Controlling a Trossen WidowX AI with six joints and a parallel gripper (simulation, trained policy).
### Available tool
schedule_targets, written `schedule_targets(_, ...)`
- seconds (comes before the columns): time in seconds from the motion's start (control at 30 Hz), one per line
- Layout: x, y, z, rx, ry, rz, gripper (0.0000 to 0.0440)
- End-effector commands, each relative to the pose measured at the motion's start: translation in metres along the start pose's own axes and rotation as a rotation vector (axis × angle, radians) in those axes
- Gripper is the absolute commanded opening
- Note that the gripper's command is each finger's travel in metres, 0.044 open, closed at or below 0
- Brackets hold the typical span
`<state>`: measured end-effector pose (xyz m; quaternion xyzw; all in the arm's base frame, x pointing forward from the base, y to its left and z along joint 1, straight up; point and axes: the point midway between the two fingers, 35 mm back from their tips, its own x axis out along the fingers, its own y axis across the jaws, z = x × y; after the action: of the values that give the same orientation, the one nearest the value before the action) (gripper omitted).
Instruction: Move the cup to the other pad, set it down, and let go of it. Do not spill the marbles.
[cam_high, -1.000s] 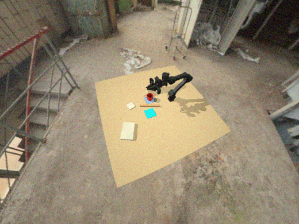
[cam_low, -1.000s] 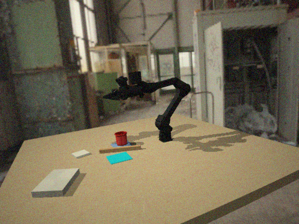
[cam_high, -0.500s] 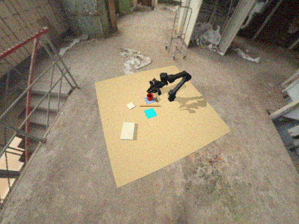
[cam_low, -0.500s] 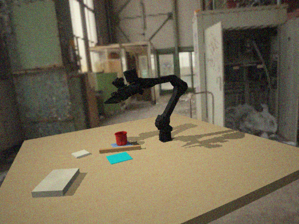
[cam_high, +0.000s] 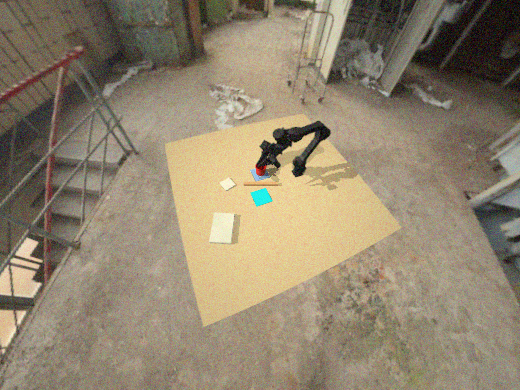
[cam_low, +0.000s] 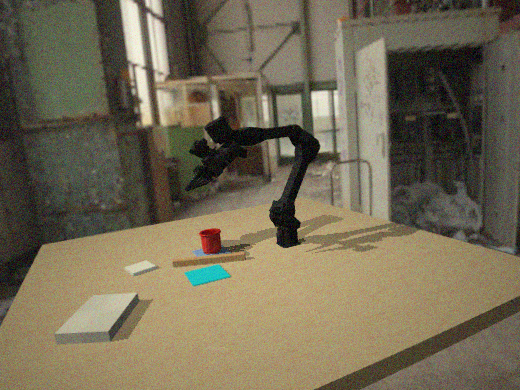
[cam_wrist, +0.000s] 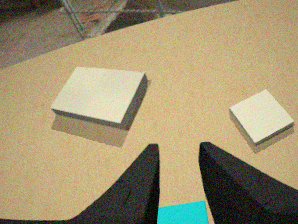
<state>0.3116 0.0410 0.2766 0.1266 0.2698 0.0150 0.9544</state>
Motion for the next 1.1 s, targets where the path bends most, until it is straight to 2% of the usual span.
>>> schedule_targets(0.0,0.002,0.000,-0.005,0.011,0.056,-0.018,0.0090)
schedule_targets(0.77,0.004,-0.012,-0.043,0.001,0.437,-0.154,0.0115)
schedule_targets(1.07,0.001,-0.022,-0.055,-0.025,0.579,-0.209,0.0111)
